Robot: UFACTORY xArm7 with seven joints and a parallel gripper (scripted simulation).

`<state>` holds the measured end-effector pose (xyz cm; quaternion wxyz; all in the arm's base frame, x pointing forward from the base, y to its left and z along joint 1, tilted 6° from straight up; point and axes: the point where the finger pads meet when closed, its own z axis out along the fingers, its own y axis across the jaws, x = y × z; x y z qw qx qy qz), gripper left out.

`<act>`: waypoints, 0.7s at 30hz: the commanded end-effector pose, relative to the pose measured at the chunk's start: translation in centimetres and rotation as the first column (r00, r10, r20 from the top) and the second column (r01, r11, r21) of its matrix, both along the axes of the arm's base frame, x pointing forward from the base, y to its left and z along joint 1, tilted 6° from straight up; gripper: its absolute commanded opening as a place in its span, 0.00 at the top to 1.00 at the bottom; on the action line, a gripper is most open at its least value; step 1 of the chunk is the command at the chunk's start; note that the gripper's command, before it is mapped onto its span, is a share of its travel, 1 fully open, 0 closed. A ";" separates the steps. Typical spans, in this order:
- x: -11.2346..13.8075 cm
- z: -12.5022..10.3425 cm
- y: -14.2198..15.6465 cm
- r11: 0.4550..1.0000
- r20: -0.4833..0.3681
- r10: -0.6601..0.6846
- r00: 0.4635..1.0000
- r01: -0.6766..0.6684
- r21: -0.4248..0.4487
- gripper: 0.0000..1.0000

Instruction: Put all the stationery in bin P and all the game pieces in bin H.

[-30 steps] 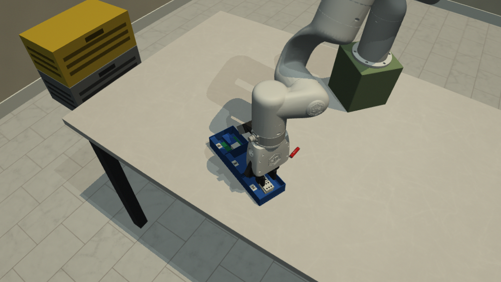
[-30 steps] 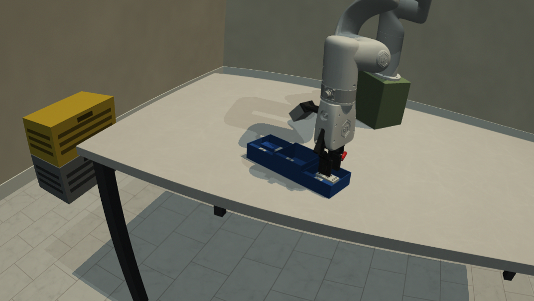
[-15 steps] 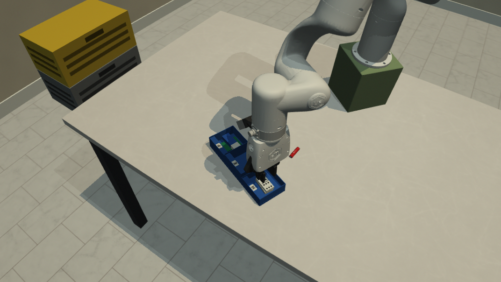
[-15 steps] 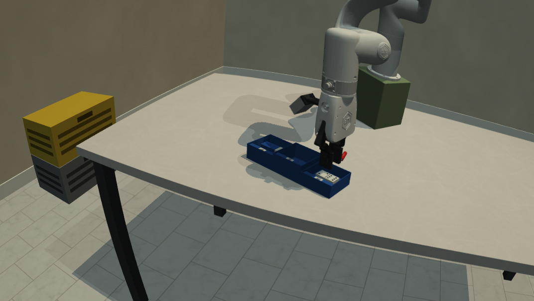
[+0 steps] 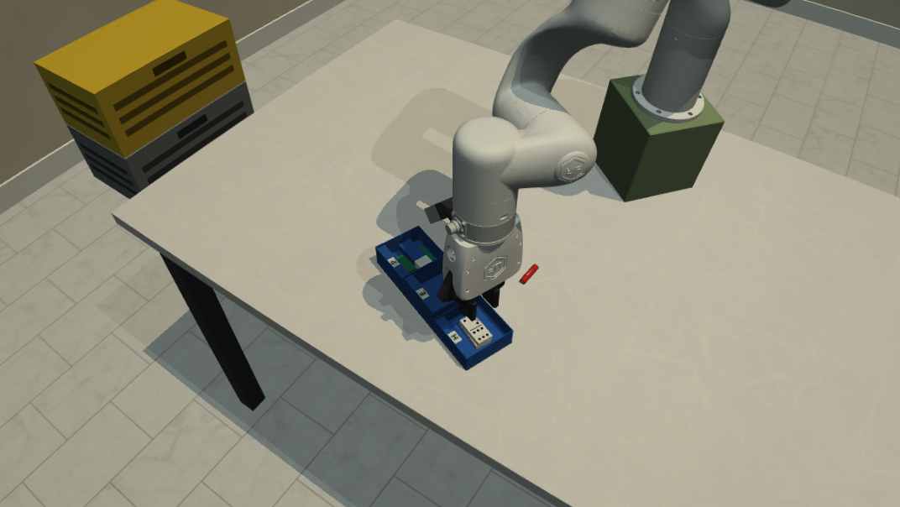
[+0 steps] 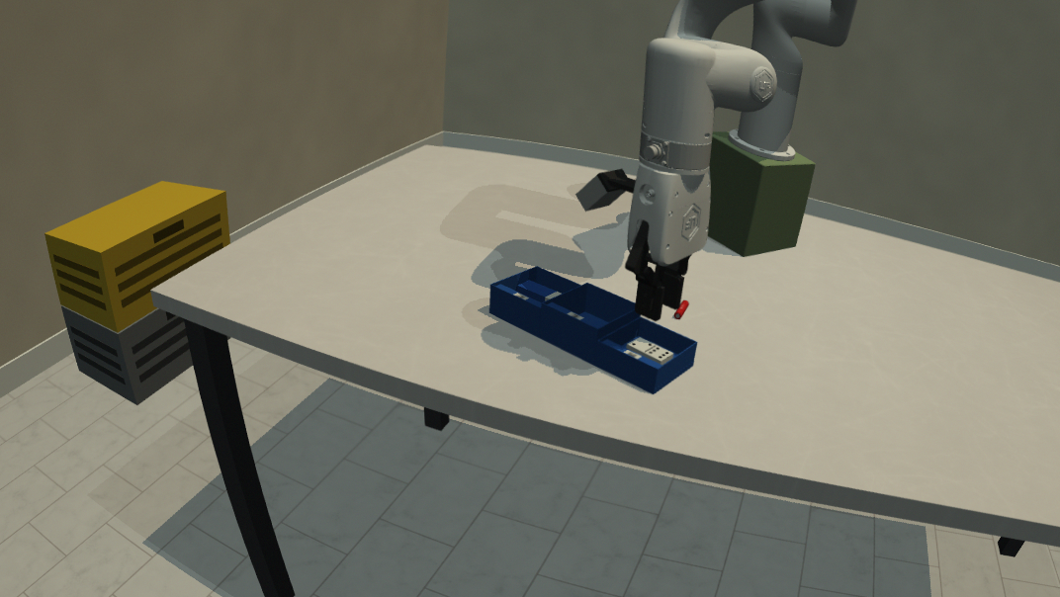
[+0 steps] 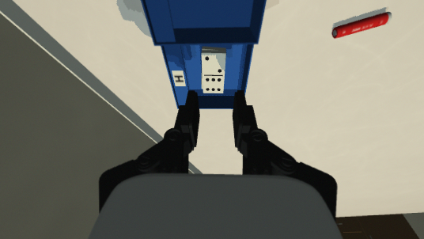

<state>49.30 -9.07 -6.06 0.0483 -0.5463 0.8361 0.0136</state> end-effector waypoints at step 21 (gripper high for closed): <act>-0.4 8.2 -0.7 1.000 0.005 -0.001 1.000 0.001 -0.001 0.00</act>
